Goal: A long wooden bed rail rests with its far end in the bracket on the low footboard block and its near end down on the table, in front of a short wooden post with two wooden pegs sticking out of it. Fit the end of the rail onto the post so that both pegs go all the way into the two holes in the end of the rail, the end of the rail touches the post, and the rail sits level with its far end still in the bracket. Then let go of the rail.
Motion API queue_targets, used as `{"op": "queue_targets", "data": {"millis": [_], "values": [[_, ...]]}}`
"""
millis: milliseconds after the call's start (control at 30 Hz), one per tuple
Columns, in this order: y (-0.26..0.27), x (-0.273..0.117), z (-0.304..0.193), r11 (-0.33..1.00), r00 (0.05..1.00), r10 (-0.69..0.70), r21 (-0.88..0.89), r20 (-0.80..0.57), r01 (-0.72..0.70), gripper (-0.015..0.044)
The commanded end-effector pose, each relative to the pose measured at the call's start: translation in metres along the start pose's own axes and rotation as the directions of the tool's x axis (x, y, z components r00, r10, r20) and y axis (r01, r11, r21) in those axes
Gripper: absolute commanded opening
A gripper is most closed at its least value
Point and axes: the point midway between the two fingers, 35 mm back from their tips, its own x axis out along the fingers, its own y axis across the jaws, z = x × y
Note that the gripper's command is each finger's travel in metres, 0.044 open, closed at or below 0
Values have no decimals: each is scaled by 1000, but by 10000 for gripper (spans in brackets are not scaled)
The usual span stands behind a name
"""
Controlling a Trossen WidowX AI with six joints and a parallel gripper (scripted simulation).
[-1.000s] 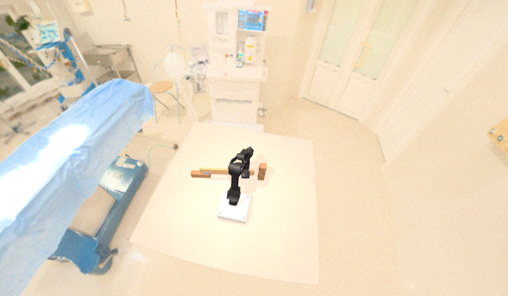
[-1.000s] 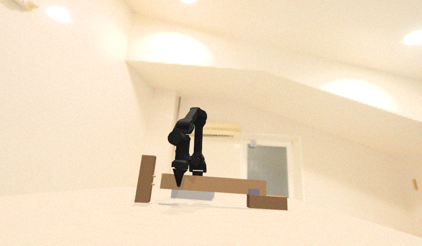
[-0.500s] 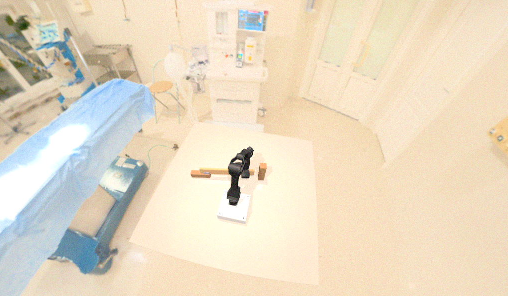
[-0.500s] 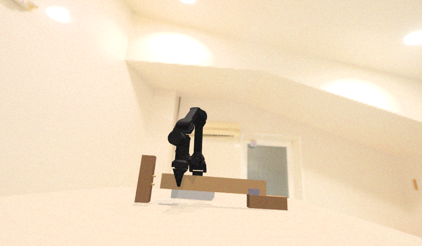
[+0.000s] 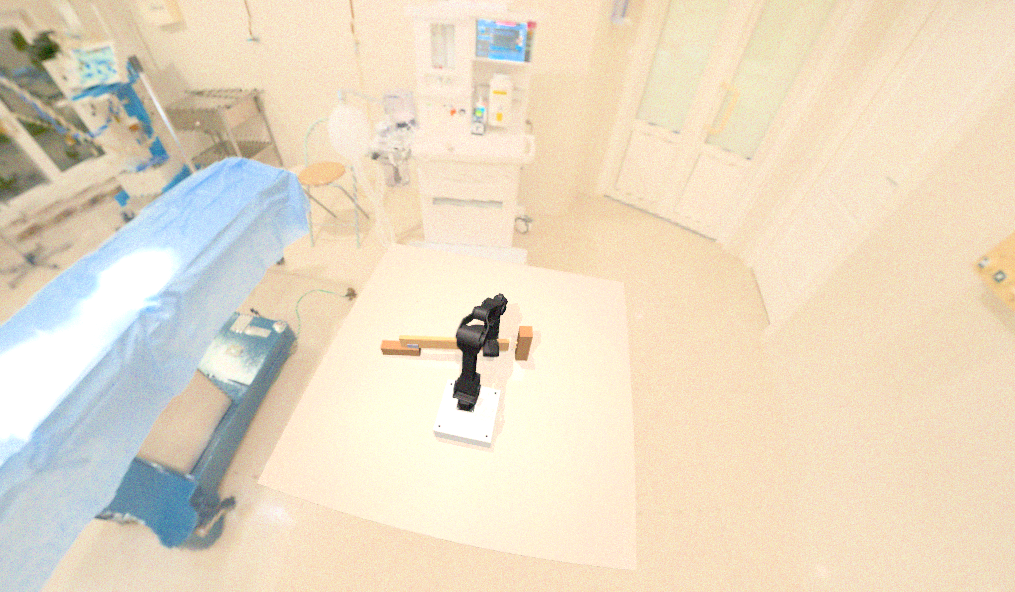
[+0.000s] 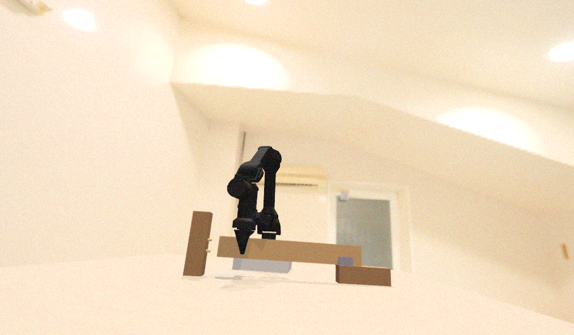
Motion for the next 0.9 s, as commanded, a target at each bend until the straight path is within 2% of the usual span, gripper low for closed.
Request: {"op": "queue_targets", "data": {"millis": [0, 867], "values": [[-1, -1, -2, 1000, 1000, -6, -2, -2, 6, 0], [-3, -3, -10, 1000, 1000, -6, -2, -2, 6, 0]]}}
